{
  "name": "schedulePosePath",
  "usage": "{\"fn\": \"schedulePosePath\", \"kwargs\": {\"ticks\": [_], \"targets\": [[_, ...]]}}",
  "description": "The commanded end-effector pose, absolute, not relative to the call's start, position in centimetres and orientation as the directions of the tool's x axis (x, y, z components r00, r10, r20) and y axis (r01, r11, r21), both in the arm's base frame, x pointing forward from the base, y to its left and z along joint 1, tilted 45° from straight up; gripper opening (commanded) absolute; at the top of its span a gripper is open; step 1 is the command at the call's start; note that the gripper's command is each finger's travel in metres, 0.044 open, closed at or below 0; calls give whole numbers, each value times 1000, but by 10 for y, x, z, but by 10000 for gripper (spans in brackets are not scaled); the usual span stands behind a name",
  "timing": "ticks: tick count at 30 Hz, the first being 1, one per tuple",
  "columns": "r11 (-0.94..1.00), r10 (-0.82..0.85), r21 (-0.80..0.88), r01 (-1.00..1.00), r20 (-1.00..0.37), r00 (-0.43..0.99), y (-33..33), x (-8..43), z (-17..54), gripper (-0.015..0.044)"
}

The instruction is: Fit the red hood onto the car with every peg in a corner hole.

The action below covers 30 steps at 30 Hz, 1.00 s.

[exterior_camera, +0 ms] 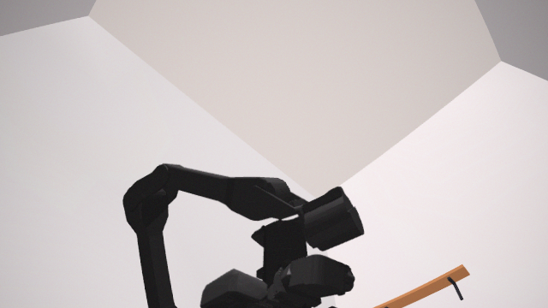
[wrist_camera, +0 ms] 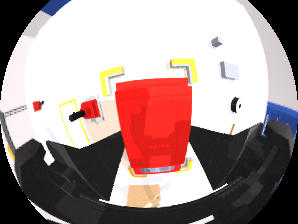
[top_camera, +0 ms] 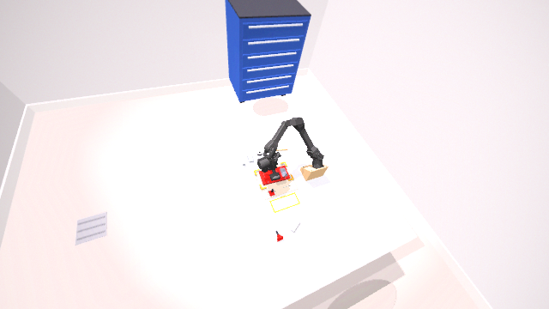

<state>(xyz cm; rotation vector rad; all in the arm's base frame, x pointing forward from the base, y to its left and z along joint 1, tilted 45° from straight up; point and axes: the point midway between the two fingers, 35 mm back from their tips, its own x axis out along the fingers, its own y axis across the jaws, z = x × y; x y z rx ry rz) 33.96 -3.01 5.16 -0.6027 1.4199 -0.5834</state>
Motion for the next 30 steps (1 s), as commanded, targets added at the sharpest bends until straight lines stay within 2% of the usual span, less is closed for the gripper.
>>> {"fn": "schedulePosePath", "kwargs": {"ticks": [1, 30], "targets": [[717, -696, -697, 12, -715, 68, -31, 340, 51, 0], [717, -696, -697, 12, -715, 68, -39, 342, 43, 0]]}}
